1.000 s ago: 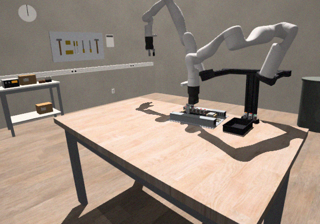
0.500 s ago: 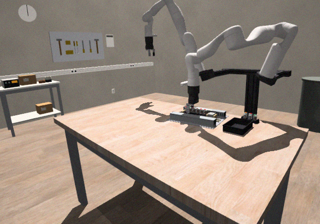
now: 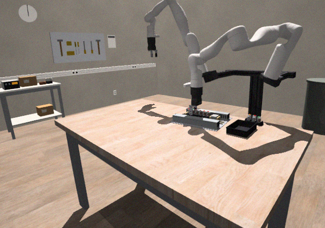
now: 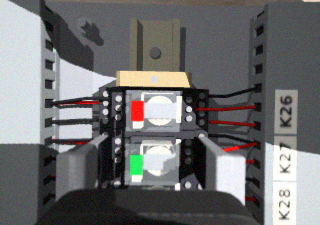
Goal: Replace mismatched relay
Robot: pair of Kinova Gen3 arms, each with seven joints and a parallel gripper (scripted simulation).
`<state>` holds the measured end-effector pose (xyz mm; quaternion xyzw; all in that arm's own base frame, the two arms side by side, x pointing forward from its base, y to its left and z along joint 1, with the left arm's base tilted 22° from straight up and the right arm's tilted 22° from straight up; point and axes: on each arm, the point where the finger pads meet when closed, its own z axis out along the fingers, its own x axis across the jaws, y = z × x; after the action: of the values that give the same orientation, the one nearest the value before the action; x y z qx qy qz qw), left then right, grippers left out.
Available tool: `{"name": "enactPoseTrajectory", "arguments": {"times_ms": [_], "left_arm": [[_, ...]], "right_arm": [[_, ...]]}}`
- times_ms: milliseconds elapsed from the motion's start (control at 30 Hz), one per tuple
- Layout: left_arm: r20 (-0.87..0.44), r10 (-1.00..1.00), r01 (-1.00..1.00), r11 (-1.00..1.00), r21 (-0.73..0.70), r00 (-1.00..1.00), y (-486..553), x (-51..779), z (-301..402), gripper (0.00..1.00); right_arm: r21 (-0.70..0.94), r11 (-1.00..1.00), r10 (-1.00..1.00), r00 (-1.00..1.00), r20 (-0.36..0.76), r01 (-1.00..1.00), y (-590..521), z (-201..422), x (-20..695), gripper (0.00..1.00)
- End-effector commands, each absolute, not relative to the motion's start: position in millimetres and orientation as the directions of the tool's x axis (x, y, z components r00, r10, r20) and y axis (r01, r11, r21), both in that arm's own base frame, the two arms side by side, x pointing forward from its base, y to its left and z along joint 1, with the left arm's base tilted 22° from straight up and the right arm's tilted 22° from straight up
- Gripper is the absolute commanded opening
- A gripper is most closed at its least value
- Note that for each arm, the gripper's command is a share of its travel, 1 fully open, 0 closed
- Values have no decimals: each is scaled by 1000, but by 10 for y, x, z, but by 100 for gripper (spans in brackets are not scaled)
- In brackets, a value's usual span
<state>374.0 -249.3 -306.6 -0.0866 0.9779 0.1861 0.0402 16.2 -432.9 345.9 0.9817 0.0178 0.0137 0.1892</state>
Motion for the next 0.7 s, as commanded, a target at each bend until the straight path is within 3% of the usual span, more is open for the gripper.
{"name": "enactPoseTrajectory", "arguments": {"times_ms": [0,533,567,667], "left_arm": [[-112,-154,-184,916,356,-982,-2502,3746,-3058,100],[-112,-154,-184,916,356,-982,-2505,3746,-3050,100],[-112,-154,-184,916,356,-982,-2505,3746,-3051,0],[-112,-154,-184,916,356,-982,-2505,3746,-3051,0]], "right_arm": [[373,-927,40,999,21,30,-4330,3465,162,100],[373,-927,40,999,21,30,-4330,3465,162,100],[373,-927,40,999,21,30,-4330,3465,162,100],[373,-927,40,999,21,30,-4330,3465,162,100]]}}
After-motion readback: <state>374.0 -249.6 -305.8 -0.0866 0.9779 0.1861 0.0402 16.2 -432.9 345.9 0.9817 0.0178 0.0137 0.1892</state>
